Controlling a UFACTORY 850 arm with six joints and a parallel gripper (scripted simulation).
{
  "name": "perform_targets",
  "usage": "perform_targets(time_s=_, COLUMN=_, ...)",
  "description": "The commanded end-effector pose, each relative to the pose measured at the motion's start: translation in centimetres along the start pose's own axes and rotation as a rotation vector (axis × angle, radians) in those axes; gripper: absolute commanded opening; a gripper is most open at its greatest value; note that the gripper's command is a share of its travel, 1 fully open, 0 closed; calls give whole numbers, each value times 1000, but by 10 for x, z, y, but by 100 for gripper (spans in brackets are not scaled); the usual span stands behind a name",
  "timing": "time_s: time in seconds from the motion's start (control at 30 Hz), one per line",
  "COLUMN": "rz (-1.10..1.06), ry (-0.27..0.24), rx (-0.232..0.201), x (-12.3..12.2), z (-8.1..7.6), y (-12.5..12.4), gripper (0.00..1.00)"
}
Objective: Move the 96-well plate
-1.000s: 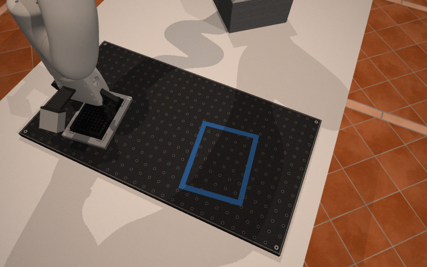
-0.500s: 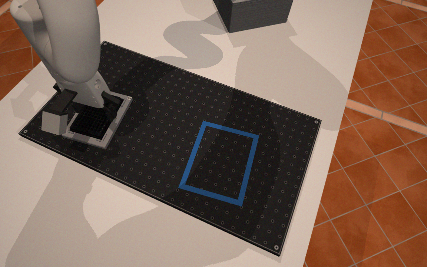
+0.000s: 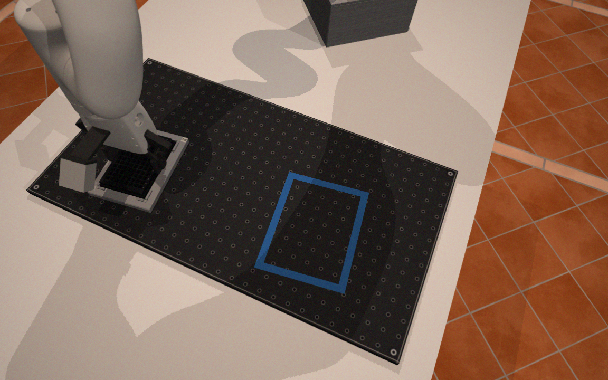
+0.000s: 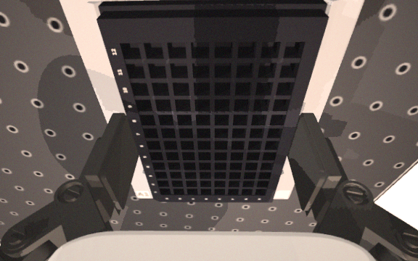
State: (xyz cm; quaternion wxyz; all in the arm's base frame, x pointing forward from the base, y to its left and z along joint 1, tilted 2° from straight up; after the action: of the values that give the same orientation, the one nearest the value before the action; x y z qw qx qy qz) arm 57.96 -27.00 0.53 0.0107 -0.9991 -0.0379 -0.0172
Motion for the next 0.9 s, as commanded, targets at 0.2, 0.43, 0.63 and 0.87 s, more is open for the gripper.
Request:
perform_targets(time_s=0.2, rz=0, ry=2, rx=-1, x=1, z=-2, y=0, gripper=0)
perform_targets(time_s=0.43, rz=0, ry=2, rx=-1, x=1, z=-2, y=0, gripper=0)
perform_targets(time_s=0.63, rz=0, ry=2, rx=-1, x=1, z=-2, y=0, gripper=0)
perform_targets(time_s=0.87, rz=0, ry=2, rx=-1, x=1, z=-2, y=0, gripper=0)
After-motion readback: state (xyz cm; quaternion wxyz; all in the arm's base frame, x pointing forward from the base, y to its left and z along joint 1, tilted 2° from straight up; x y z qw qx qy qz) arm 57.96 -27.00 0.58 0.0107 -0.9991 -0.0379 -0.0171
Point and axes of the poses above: the point where the finger pads meet when closed, its own z axis out along the fingers, its own y axis across the jaws, x = y × z, the point moved 7 cm from there along -z, back along the fingers, and after that the axes turned 4 degrees about -z, right-handed, at the moved point
